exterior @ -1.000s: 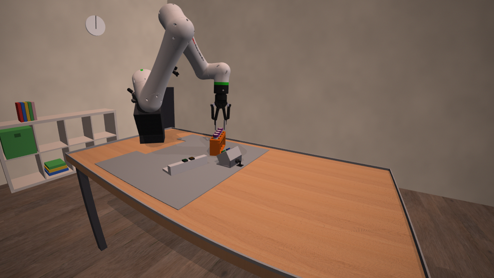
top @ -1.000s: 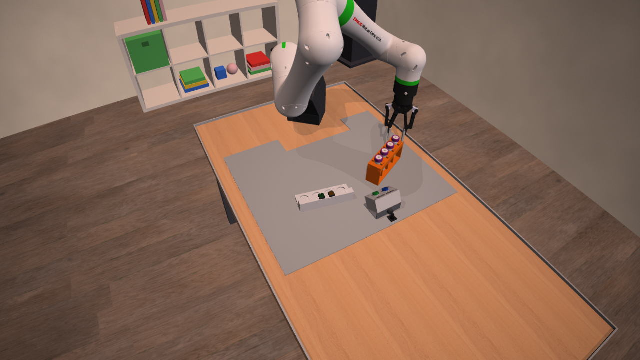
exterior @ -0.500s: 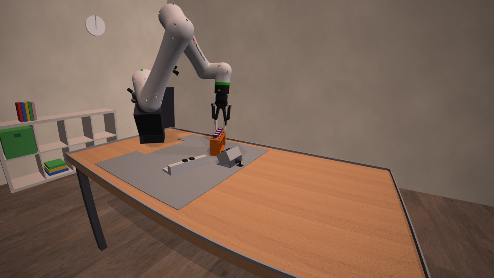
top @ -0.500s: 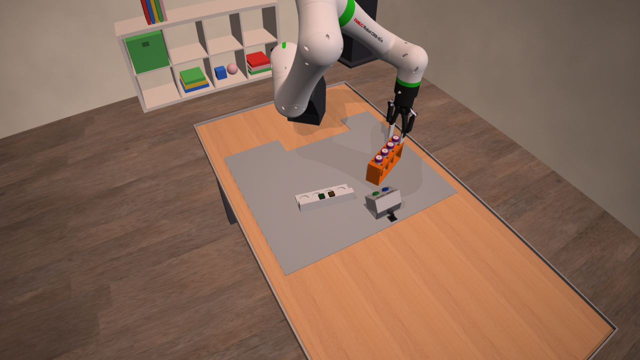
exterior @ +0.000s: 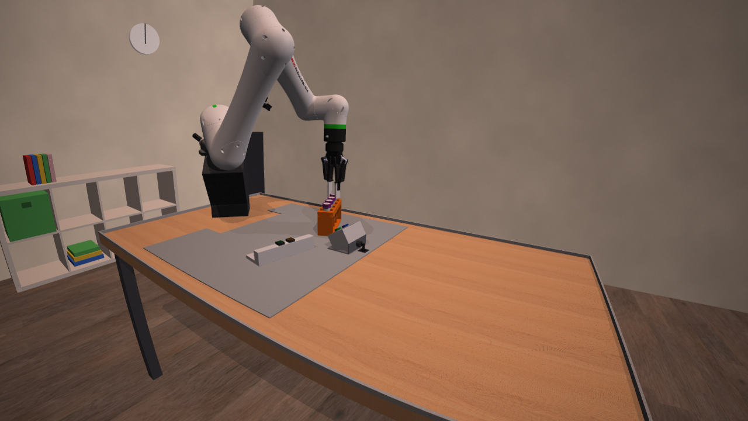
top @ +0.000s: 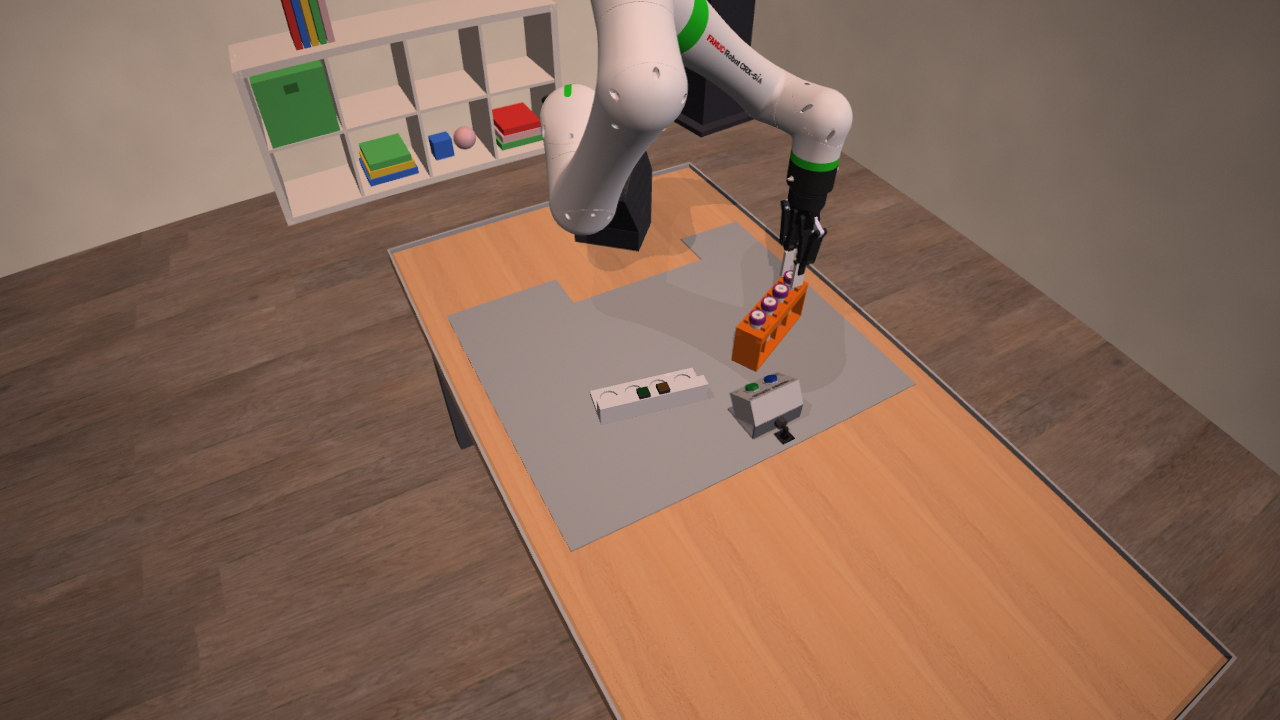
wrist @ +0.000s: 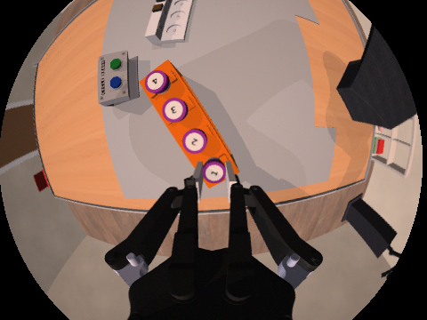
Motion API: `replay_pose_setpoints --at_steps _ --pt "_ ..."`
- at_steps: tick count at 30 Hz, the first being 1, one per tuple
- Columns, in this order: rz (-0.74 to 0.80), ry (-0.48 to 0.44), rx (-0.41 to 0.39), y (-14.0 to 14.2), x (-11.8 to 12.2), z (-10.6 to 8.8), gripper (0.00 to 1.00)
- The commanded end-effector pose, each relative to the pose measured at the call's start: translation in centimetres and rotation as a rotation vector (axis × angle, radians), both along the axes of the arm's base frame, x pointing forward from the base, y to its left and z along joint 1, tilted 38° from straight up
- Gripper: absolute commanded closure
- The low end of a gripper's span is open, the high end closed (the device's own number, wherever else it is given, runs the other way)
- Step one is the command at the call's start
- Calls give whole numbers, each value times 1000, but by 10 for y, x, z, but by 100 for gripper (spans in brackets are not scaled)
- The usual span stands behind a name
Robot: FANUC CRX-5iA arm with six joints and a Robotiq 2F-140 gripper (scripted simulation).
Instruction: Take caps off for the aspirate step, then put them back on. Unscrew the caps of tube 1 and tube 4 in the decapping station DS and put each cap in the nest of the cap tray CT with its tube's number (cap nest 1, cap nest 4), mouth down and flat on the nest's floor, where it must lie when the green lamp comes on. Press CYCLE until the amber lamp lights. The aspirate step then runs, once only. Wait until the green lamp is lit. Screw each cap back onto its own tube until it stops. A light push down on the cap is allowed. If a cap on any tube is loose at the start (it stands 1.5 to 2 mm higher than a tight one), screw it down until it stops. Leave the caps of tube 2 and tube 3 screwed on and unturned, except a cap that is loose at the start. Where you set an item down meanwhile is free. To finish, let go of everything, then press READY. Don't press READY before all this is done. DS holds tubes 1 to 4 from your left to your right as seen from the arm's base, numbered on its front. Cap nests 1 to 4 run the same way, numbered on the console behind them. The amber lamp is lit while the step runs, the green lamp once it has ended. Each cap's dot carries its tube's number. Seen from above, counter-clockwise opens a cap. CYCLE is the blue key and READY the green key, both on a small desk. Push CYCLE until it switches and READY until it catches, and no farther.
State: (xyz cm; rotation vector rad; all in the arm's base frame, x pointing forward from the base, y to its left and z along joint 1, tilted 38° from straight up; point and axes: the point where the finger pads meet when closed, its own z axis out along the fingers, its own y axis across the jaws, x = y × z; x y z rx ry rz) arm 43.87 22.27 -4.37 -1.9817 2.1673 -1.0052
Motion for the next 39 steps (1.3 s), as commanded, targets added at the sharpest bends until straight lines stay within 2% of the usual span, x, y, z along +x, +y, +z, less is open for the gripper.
replay_pose_setpoints --at_steps 1,10,14,16,29,33,36,39 --pt "0 -1 0 0 0 0 100" --pt "0 -1 0 0 0 0 100" --pt "158 85 -88 0 0 0 100" --pt "158 85 -88 0 0 0 100" --pt "656 353 -366 0 0 0 100" --pt "711 384 -396 0 0 0 100" --pt "827 447 -461 0 0 0 100" --pt "827 447 -461 0 0 0 100"
